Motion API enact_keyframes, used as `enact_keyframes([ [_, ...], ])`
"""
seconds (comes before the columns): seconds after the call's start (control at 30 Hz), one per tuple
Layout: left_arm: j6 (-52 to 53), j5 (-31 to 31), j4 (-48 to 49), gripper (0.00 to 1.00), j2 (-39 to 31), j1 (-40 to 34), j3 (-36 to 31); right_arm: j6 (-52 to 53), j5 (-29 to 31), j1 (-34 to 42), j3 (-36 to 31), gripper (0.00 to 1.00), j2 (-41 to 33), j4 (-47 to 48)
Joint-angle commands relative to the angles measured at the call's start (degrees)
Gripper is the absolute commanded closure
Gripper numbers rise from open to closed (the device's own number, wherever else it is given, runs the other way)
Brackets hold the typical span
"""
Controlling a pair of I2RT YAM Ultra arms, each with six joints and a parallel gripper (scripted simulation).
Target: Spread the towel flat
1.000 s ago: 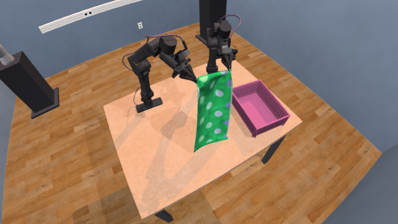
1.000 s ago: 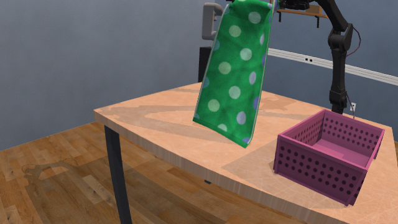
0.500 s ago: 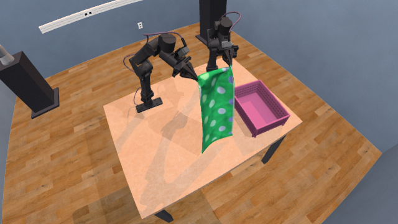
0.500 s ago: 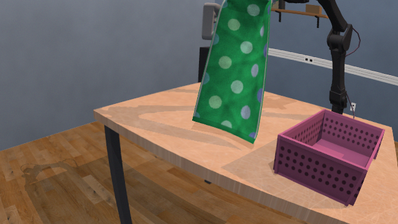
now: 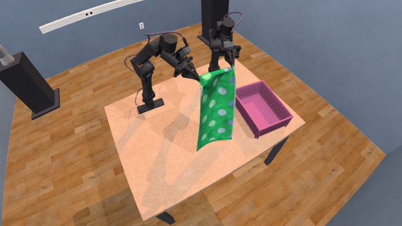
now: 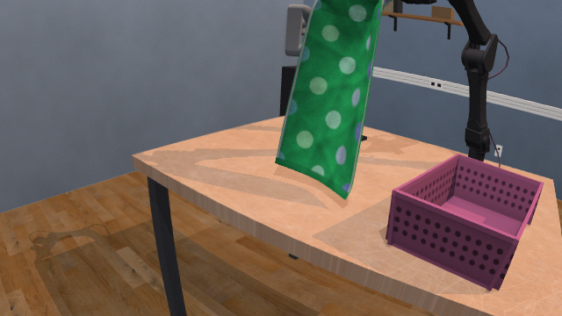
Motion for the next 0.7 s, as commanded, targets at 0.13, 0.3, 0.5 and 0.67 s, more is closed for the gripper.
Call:
enact_keyframes([
  [0.13, 0.6, -0.3, 1.6, 1.0, 0.8, 0.9, 1.6, -0.2, 0.1, -1.1, 1.4, 1.0, 0.7, 1.8],
  [0.3, 0.7, -0.4, 4.1, 1.0, 1.7, 1.4, 1.1, -0.2, 0.3, -1.7, 0.8, 1.0, 1.5, 4.2],
  [0.5, 0.7, -0.5, 11.8, 1.0, 5.2, 2.9, 0.5, -0.2, 0.5, -3.6, -0.5, 1.0, 4.4, 11.8],
  [0.67, 0.8, -0.1, 22.5, 1.0, 9.4, 4.4, -3.1, -0.1, 0.5, -5.5, 0.0, 1.0, 9.1, 20.2],
])
